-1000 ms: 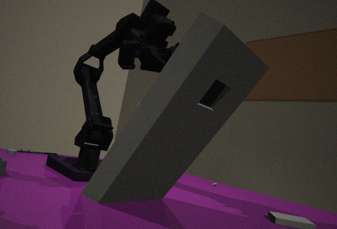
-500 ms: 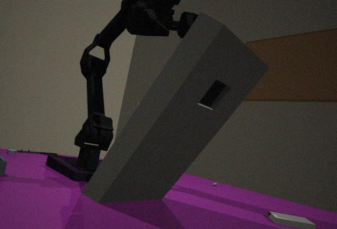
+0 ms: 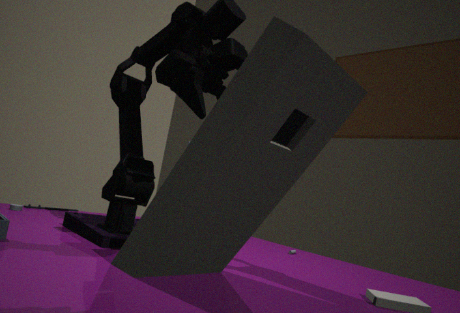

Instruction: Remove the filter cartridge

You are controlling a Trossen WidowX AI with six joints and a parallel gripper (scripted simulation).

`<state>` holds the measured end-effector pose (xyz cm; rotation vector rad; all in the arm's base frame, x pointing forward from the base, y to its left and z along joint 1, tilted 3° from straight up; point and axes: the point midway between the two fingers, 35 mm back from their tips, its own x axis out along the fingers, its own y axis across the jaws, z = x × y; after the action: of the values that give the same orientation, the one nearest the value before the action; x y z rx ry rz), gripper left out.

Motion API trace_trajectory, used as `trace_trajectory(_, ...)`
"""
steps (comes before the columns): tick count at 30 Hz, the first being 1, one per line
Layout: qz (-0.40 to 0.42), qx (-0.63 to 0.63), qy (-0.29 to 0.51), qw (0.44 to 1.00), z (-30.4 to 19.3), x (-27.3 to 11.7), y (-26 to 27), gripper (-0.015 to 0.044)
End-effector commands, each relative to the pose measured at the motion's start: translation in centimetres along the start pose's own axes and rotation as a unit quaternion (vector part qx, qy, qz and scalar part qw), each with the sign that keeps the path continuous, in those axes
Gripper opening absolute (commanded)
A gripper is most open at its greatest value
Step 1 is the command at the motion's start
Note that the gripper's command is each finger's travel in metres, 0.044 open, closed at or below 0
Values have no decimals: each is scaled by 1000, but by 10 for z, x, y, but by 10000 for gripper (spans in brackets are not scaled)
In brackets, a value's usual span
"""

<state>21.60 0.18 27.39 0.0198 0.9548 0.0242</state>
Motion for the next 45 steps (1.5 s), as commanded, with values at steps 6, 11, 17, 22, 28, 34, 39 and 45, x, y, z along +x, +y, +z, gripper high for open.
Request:
trace_trajectory(6,-2,-11,10,1000,-4,13,-1,305)
trace_trajectory(11,-2,-11,9,1000,-4,21,-1,305)
trace_trajectory(17,-2,-11,9,1000,-4,31,-1,305)
trace_trajectory(22,-2,-11,9,1000,-5,39,-1,305)
trace_trajectory(28,-2,-11,9,1000,-5,48,-1,305)
trace_trajectory(34,-2,-11,9,1000,-6,52,-1,305)
trace_trajectory(39,0,-12,6,1000,-4,49,0,232)
trace_trajectory(45,0,-12,6,1000,-4,49,0,192)
